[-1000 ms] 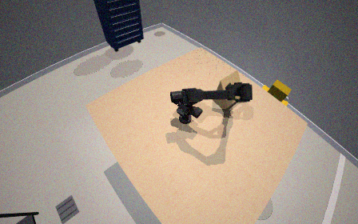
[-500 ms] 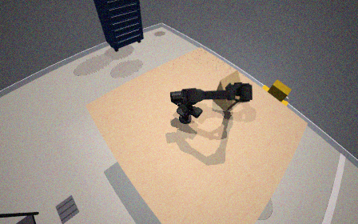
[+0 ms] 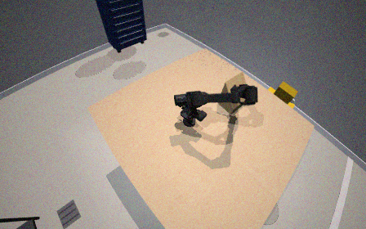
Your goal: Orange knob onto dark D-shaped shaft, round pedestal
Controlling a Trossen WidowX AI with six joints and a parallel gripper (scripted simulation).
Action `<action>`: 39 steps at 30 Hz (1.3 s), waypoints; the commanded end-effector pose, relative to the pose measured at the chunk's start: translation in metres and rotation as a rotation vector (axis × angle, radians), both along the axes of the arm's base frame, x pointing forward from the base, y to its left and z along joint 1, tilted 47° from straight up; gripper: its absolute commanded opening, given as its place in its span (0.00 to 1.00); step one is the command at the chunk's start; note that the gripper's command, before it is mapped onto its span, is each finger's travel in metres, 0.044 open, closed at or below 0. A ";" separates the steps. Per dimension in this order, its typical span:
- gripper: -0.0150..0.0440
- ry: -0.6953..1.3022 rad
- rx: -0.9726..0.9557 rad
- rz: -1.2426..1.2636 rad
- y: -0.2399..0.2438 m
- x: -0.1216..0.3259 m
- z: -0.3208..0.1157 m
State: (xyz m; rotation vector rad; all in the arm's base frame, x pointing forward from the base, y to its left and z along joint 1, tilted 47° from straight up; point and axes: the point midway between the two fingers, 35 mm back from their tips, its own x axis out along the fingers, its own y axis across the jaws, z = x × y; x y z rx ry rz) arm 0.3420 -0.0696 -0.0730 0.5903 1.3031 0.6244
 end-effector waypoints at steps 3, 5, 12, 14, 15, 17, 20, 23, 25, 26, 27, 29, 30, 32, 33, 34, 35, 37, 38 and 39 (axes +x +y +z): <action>0.25 -0.031 -0.002 0.028 0.004 0.000 -0.003; 0.25 -0.041 -0.004 0.038 0.005 0.001 -0.004; 0.25 -0.049 -0.010 0.049 0.005 0.001 -0.005; 0.25 -0.049 -0.010 0.049 0.005 0.001 -0.005; 0.25 -0.049 -0.010 0.049 0.005 0.001 -0.005; 0.25 -0.049 -0.010 0.049 0.005 0.001 -0.005; 0.34 -0.049 -0.010 0.049 0.005 0.001 -0.005; 0.48 -0.049 -0.010 0.049 0.005 0.001 -0.005; 0.57 -0.049 -0.010 0.049 0.005 0.001 -0.005; 0.61 -0.049 -0.010 0.049 0.005 0.001 -0.005; 0.65 -0.049 -0.010 0.049 0.005 0.001 -0.005; 0.74 -0.049 -0.010 0.049 0.005 0.001 -0.005; 0.79 -0.049 -0.010 0.049 0.005 0.001 -0.005; 0.88 -0.049 -0.010 0.049 0.005 0.001 -0.005; 0.92 -0.049 -0.010 0.049 0.005 0.001 -0.005; 0.97 -0.049 -0.010 0.049 0.005 0.001 -0.005; 1.00 -0.049 -0.010 0.049 0.005 0.001 -0.005; 1.00 -0.049 -0.010 0.049 0.005 0.001 -0.005; 1.00 -0.049 -0.010 0.049 0.005 0.001 -0.005; 1.00 -0.049 -0.010 0.049 0.005 0.001 -0.005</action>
